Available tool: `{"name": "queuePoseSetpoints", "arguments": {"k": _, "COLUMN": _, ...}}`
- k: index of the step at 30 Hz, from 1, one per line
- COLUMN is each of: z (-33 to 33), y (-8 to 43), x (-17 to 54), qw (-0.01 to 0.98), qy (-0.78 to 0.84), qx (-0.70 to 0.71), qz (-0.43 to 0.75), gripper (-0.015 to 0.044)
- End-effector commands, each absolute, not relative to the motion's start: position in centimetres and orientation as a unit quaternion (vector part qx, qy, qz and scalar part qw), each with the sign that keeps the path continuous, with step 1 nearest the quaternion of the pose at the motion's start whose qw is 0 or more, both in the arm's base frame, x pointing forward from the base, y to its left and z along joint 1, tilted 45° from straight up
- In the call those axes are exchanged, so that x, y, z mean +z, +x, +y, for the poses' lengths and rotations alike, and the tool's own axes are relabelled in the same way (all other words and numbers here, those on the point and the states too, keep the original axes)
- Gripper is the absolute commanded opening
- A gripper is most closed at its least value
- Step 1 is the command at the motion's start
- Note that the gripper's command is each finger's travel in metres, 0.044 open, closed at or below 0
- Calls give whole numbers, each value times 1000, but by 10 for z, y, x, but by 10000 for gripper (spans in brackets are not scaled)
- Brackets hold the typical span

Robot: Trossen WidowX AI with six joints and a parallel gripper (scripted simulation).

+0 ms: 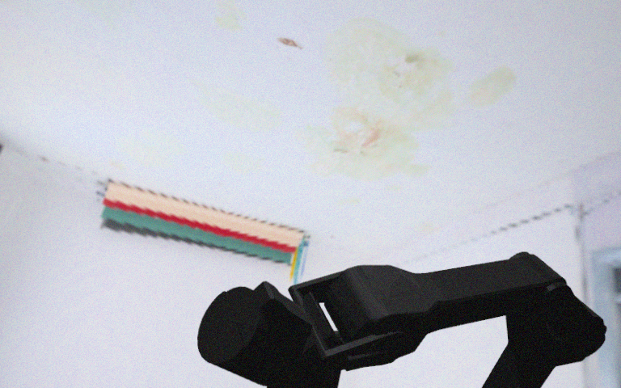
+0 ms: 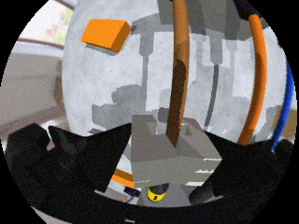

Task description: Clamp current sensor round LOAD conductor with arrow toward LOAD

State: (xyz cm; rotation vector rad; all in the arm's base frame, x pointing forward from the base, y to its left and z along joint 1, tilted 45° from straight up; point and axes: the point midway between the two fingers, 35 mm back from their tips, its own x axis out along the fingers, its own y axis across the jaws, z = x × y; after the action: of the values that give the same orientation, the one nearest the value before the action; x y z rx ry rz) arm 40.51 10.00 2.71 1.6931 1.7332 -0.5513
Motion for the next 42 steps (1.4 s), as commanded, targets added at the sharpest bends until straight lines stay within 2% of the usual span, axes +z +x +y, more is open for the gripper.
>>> {"name": "queuePoseSetpoints", "arguments": {"k": 1, "z": 91, "y": 407, "x": 35, "qw": 327, "qy": 673, "qx": -199, "qz": 633, "gripper": 0}}
{"name": "queuePoseSetpoints", "arguments": {"k": 29, "z": 90, "y": 406, "x": 35, "qw": 330, "qy": 682, "qx": -194, "qz": 623, "gripper": 0}}
{"name": "queuePoseSetpoints", "arguments": {"k": 42, "z": 90, "y": 406, "x": 35, "qw": 330, "qy": 682, "qx": -194, "qz": 623, "gripper": 341}}
